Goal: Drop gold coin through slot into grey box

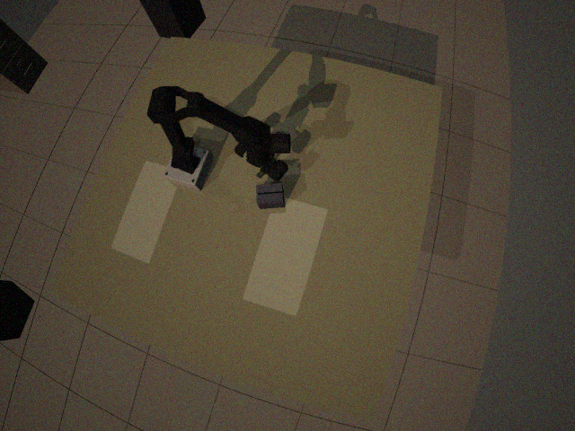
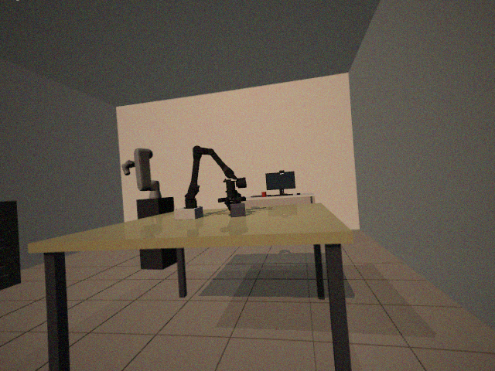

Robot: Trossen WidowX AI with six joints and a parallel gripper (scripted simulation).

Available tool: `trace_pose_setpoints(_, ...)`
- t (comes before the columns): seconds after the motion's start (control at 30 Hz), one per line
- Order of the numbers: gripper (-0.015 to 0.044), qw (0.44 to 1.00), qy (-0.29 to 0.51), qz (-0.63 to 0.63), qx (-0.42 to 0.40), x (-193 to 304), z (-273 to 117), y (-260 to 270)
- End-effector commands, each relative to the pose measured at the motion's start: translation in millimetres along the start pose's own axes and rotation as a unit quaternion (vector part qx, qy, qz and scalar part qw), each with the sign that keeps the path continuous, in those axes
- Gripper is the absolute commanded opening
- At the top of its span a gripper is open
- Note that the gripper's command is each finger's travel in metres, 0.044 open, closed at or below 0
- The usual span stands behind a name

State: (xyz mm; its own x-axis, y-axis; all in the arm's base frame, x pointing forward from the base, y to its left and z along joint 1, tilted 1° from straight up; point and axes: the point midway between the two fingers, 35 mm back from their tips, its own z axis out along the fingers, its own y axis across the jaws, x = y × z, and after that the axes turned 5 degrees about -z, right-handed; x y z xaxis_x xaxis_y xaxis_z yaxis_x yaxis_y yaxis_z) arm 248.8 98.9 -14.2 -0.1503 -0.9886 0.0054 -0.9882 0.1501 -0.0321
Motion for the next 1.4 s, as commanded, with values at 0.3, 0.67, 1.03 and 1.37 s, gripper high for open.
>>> trace_pose_setpoints(0.3, 0.0000, 1.000, 0.000, 0.000, -0.004, 0.3, 2.6, 1.8)
trace_pose_setpoints(0.67, 0.0000, 1.000, 0.000, 0.000, -0.004, -1.3, -15.3, -1.1)
trace_pose_setpoints(1.03, 0.0000, 1.000, -0.001, 0.003, -0.003, -2.3, -42.7, -3.3)
trace_pose_setpoints(1.37, 0.0000, 1.000, -0.001, 0.002, -0.004, -1.7, -68.3, -2.7)
